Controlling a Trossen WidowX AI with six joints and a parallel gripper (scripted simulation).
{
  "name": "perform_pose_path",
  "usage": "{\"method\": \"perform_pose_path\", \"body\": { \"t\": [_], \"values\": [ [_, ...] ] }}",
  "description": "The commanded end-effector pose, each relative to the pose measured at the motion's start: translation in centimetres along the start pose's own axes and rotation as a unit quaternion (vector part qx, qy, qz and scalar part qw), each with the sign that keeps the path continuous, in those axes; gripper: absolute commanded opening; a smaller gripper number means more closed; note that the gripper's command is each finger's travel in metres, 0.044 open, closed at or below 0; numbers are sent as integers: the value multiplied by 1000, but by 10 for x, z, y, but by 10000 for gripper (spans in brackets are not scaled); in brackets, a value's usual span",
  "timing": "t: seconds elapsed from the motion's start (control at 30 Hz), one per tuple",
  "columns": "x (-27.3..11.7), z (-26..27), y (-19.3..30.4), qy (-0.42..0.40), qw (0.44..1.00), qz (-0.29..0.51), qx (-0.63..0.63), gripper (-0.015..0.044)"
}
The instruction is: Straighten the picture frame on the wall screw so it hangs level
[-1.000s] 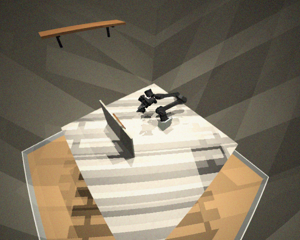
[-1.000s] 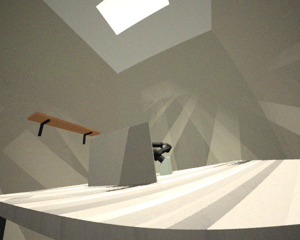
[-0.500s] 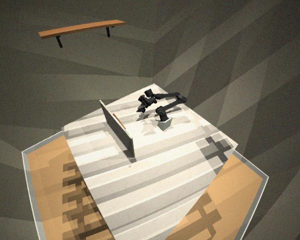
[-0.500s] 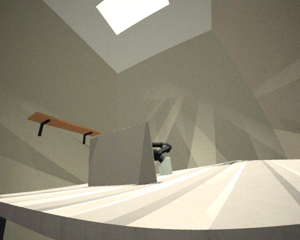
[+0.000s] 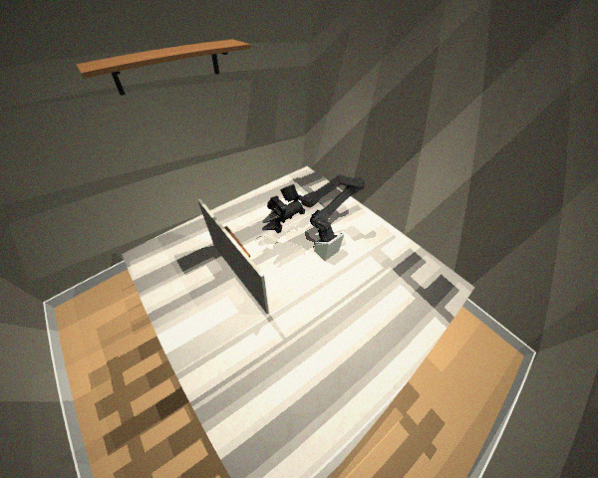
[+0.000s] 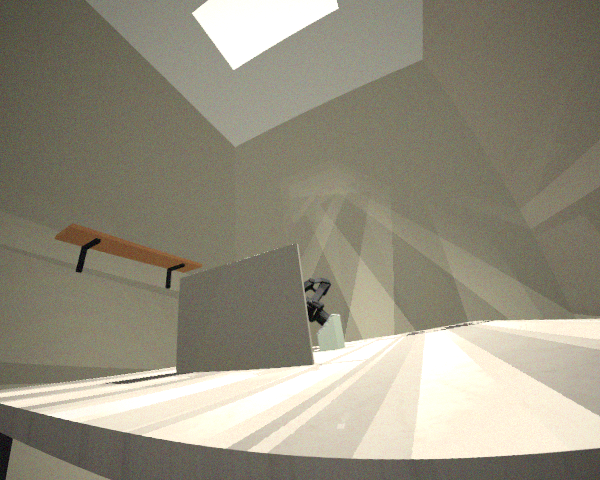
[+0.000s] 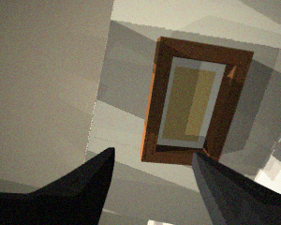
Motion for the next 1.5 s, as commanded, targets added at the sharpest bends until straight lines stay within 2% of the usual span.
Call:
{"method": "perform_pose_path", "body": {
  "t": [0.0,0.6,1.1,1.47],
  "values": [
    [11,-11,7,4,999,-11,35,260],
    [17,-10,8,4,999,-11,35,260],
    [94,-11,7,3,999,-13,36,260],
    [95,-11,7,3,999,-13,36,260]
  ]
}}
Point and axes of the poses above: the point midway between the two fingers, 35 mm back from their tips, its own x axis out along the fingers, its own z axis across the jaws, y = z × x, the point moved 6 cm from there along -x, back along the fingers, and after that the axes turned 13 degrees about -x, right-handed, at the moved point
